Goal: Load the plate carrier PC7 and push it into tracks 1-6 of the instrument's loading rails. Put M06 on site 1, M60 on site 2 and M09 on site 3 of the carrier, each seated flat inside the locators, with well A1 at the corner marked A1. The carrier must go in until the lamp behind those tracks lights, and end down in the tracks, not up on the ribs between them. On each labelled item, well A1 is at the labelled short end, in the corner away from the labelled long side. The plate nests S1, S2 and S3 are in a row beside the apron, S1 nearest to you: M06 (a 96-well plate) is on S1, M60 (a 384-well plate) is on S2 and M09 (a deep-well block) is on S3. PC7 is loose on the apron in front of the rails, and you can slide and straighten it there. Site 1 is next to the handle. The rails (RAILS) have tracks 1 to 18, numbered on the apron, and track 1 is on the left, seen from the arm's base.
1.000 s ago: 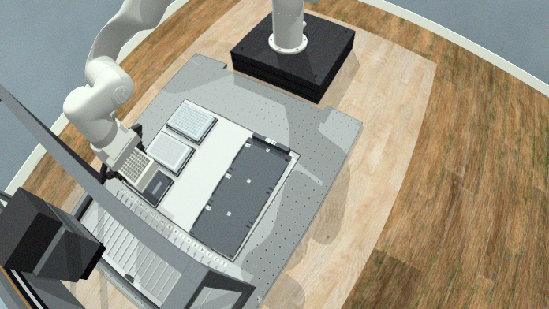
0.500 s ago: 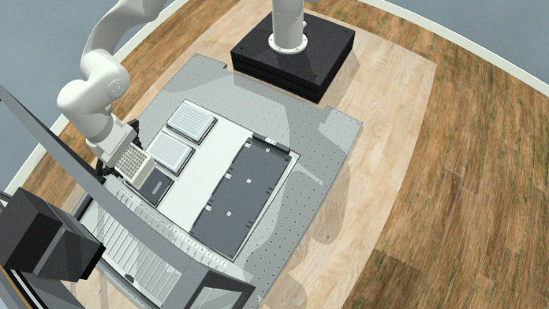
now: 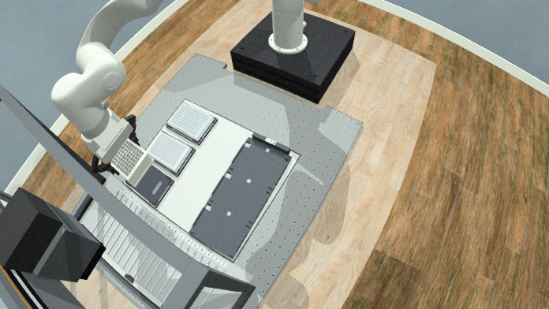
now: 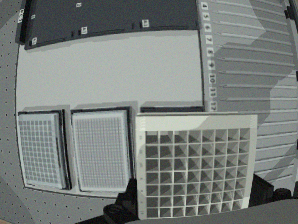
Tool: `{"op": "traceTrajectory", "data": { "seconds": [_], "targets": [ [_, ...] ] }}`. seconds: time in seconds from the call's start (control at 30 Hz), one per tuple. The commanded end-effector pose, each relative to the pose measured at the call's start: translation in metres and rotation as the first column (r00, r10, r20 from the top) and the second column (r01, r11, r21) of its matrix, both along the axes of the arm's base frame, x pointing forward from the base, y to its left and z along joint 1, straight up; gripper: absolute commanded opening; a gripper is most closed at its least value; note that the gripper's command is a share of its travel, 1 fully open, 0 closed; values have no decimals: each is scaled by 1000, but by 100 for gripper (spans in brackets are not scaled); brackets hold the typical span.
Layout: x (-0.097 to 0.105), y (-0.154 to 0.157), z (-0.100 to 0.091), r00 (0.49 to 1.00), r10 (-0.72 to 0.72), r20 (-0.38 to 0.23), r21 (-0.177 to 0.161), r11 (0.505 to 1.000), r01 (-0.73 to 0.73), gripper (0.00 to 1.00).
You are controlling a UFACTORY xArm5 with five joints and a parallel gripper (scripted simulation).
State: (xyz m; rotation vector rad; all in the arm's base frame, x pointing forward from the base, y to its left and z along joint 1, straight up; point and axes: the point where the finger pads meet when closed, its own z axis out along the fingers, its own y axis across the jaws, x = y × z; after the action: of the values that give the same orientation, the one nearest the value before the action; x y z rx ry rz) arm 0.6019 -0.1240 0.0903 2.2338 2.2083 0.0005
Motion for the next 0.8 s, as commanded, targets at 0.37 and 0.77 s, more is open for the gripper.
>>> {"op": "traceTrajectory", "data": {
  "seconds": [0.37,0.77],
  "targets": [
    [1,25,3,999,48,5,5,999,-48,0],
    [0,75,3,999,48,5,5,999,-48,0]
  ]
}}
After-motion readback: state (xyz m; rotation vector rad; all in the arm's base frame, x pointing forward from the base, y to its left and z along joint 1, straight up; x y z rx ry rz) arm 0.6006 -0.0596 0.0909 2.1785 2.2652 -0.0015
